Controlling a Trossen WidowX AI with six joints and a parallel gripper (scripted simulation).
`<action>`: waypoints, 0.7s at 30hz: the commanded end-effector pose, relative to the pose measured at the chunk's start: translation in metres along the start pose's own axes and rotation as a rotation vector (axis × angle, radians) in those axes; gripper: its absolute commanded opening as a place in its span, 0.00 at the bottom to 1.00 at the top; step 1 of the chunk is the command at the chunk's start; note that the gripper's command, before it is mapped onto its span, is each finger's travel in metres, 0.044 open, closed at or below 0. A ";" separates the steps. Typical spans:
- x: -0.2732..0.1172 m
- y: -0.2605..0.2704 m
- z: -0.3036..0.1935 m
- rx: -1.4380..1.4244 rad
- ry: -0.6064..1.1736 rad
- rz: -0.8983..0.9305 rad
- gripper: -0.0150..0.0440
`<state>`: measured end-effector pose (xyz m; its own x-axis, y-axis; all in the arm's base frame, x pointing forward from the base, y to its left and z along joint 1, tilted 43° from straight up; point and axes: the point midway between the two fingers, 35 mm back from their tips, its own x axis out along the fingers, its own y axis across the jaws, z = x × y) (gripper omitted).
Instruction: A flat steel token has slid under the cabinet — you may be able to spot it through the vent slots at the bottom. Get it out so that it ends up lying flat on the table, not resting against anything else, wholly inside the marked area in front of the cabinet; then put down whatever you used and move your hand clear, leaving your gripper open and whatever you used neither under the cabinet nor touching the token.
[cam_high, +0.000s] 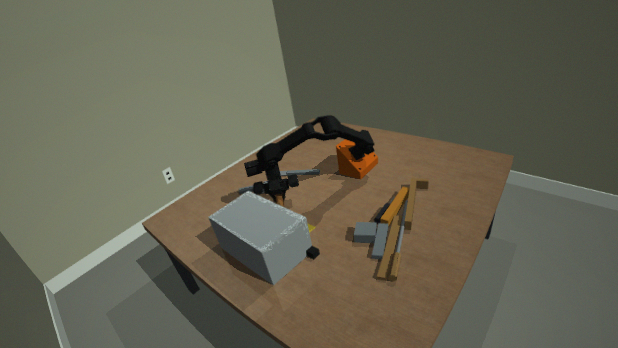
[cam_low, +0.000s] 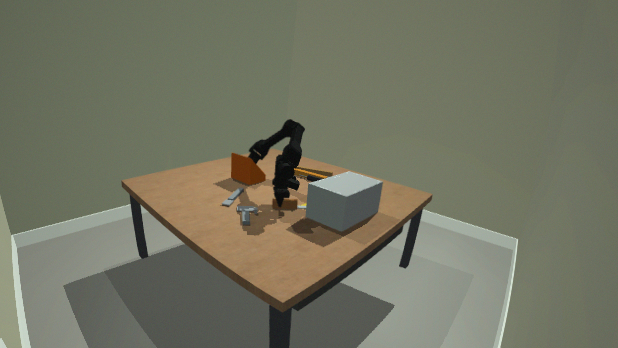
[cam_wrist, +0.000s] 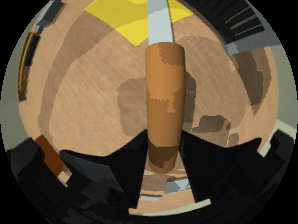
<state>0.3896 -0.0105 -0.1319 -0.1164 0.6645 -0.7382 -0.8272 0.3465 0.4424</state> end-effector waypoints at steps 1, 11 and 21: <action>0.000 -0.001 0.012 -0.004 -0.005 -0.002 0.25; 0.000 0.000 0.022 -0.004 -0.005 -0.001 0.25; 0.001 0.008 0.022 -0.004 -0.005 -0.001 0.25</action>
<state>0.3982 0.0058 -0.1188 -0.1117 0.6634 -0.7399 -0.8319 0.3449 0.4347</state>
